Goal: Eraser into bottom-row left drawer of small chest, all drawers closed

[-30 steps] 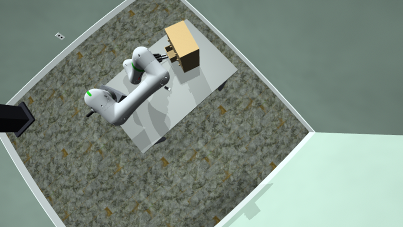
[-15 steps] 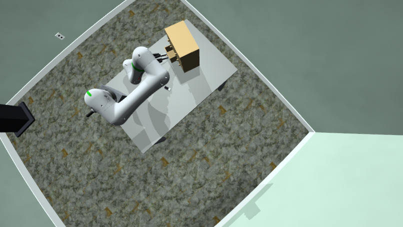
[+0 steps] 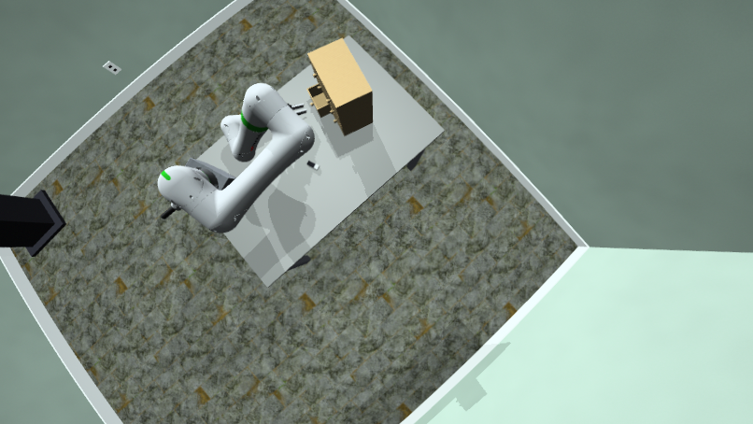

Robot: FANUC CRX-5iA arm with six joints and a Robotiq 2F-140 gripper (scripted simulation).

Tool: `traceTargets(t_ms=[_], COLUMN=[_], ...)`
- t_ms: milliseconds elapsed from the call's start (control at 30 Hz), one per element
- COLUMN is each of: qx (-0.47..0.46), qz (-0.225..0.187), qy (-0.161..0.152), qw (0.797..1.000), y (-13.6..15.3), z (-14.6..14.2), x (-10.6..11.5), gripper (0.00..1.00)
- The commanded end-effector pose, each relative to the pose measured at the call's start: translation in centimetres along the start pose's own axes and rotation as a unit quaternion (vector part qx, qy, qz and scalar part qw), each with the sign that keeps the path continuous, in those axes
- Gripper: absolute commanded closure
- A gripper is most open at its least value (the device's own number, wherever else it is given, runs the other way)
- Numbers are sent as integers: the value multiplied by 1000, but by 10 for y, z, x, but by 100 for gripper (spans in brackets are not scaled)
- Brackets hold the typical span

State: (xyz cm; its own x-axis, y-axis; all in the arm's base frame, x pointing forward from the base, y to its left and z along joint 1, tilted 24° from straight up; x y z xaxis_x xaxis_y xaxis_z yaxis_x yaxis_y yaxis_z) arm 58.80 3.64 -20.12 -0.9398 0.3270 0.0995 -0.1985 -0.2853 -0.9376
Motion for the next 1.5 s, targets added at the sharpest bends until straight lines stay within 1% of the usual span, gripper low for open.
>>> traceTargets(t_ms=[0,100,167,233,400,500,667,1133,1300,1467], qx=[0,0,0,0,0,0,0,0,0,0], qz=[0,0,0,0,0,0,0,-11,-31,-64], qy=[0,0,0,0,0,0,0,0,0,0], qw=[1000,1000,1000,1000,1000,1000,1000,1000,1000,998], y=[0,-1,-7,-19,-59,-74,-79,-80,-83,-86], z=[0,0,0,0,0,0,0,0,0,0], x=[1,2,9,22,62,78,83,85,90,97], gripper=[80,80,80,80,80,80,80,80,80,80])
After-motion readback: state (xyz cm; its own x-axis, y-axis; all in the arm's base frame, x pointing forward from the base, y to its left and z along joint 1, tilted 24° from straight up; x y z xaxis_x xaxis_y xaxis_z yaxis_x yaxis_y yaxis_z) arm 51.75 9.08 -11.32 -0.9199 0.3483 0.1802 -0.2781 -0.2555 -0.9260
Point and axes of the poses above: the point where the finger pads meet when closed, its own x axis back along the fingers, its own z axis across the jaws, y = z × x, the point moved 1 cm from there along x, back along the fingers
